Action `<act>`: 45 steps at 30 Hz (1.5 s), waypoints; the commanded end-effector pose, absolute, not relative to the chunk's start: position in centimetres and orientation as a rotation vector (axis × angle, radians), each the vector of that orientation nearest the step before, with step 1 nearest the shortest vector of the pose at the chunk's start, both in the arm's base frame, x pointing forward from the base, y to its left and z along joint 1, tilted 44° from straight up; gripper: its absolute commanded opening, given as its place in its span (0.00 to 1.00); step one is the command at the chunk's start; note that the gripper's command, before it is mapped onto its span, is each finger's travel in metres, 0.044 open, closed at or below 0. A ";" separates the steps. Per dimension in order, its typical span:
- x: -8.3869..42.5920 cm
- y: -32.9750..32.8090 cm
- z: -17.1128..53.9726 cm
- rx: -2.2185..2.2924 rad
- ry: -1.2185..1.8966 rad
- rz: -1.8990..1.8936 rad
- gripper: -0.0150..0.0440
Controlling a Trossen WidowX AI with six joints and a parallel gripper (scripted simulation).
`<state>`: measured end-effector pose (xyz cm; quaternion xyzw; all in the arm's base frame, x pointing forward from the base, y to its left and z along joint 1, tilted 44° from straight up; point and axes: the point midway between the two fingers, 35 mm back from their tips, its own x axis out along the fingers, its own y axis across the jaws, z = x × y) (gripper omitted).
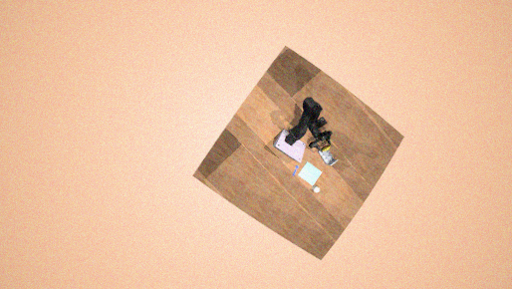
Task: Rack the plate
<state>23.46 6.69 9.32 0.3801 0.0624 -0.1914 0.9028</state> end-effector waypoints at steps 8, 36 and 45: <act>24.1 7.3 8.3 0.778 0.128 -0.399 0.25; 26.8 7.6 6.2 0.791 0.122 -0.400 0.25; 27.2 8.6 5.0 0.799 0.118 -0.402 0.25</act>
